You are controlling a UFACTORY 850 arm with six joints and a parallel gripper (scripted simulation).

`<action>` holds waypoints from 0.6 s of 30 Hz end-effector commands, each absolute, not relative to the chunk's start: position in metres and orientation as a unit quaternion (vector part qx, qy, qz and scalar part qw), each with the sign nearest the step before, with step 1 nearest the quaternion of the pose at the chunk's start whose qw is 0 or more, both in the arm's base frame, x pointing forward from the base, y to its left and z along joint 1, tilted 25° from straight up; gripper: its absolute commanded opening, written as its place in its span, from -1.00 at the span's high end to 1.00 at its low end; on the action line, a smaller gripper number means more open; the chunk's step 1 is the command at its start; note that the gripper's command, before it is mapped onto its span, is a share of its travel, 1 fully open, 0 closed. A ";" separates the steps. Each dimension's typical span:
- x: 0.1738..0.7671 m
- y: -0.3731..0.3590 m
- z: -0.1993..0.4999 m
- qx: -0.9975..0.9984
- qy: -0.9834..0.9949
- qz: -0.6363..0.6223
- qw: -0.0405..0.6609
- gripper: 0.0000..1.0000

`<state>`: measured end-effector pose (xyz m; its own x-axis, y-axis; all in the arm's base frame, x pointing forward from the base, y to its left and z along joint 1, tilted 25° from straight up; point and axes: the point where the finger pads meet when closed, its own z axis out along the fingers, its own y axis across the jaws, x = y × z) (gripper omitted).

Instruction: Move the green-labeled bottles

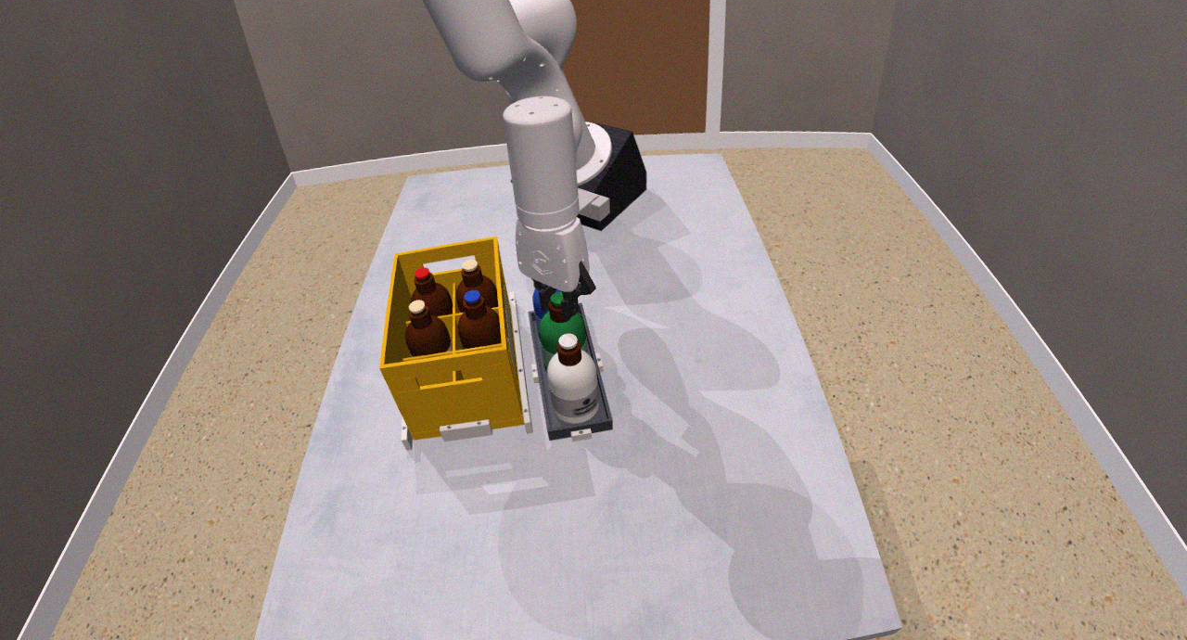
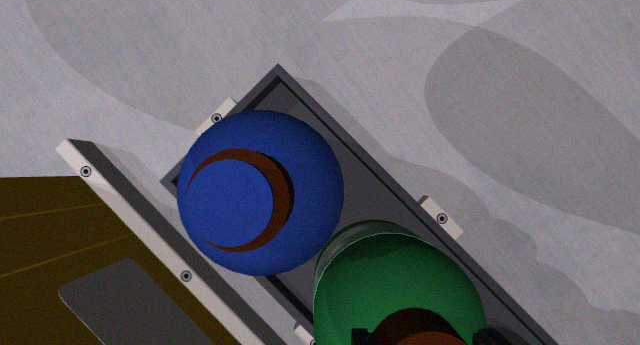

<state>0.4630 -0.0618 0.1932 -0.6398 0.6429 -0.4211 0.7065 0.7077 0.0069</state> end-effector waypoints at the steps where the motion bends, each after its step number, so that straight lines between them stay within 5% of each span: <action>1: 0.463 -0.061 0.195 0.374 0.902 -0.079 0.201 1.00; 18: 0.462 -0.060 0.200 0.374 0.902 -0.079 0.201 1.00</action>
<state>0.4614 -0.0603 0.1981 -0.6398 0.6429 -0.4212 0.7065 0.7077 0.0070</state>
